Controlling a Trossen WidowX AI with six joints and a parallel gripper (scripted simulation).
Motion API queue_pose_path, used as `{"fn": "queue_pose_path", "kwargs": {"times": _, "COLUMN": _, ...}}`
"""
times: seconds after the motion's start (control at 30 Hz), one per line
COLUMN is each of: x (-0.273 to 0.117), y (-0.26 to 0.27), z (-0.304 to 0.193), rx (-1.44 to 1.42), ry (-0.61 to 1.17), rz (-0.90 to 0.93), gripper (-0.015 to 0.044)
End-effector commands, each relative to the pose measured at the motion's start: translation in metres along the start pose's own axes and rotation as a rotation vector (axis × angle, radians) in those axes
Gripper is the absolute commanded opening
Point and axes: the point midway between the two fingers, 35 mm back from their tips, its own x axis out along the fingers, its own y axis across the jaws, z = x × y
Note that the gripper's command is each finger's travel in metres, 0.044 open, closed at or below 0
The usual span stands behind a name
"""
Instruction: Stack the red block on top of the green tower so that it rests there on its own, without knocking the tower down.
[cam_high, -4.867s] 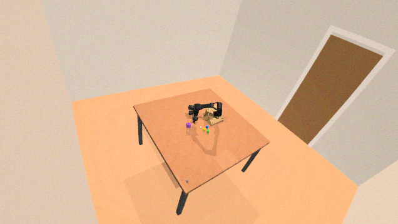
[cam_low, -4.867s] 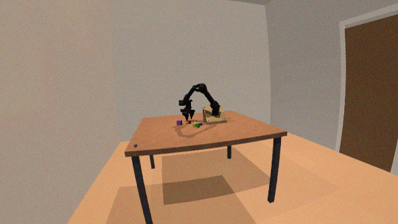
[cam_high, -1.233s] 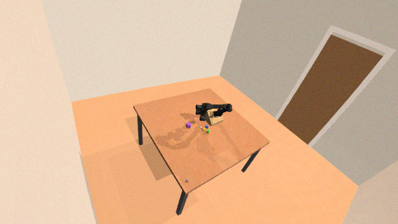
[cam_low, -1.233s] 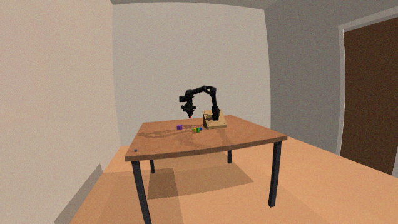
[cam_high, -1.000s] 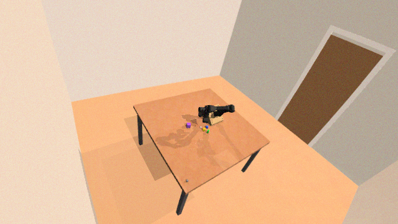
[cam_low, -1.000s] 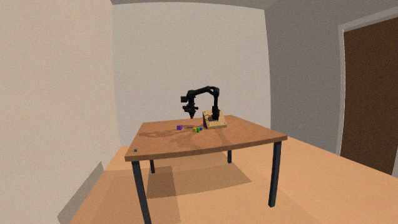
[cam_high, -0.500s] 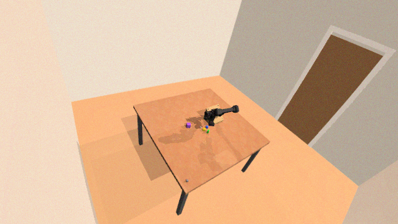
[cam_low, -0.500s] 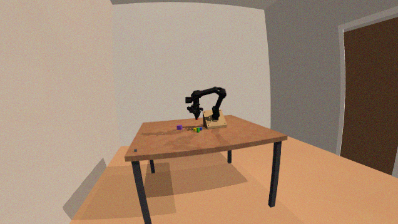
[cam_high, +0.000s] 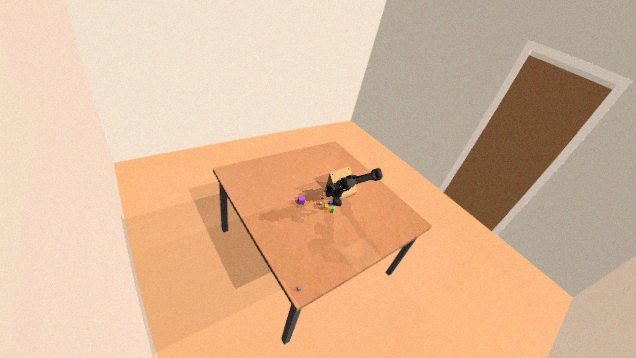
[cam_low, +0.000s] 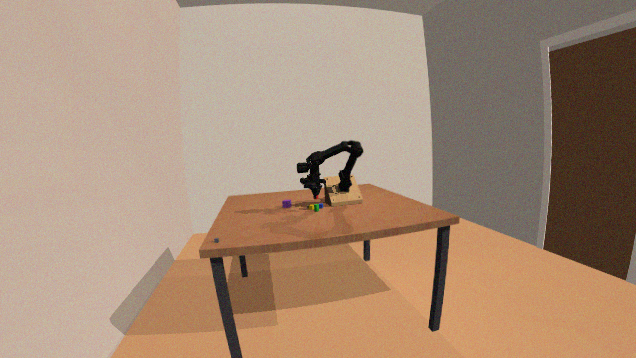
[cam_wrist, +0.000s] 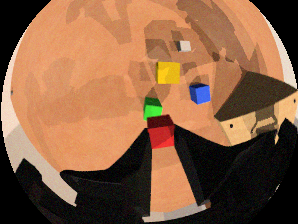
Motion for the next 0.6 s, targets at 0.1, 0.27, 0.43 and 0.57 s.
{"fn": "queue_pose_path", "kwargs": {"times": 0.1, "x": 0.014, "y": 0.001, "z": -0.001, "rx": 0.002, "ry": 0.002, "rz": 0.004, "gripper": 0.0}}
{"fn": "queue_pose_path", "kwargs": {"times": 0.27, "x": 0.032, "y": 0.002, "z": -0.002, "rx": 0.002, "ry": 0.003, "rz": 0.006, "gripper": 0.0}}
{"fn": "queue_pose_path", "kwargs": {"times": 0.43, "x": 0.035, "y": 0.002, "z": -0.003, "rx": 0.002, "ry": 0.004, "rz": 0.006, "gripper": 0.0}}
{"fn": "queue_pose_path", "kwargs": {"times": 0.57, "x": 0.035, "y": 0.002, "z": -0.003, "rx": 0.002, "ry": 0.004, "rz": 0.006, "gripper": 0.0}}
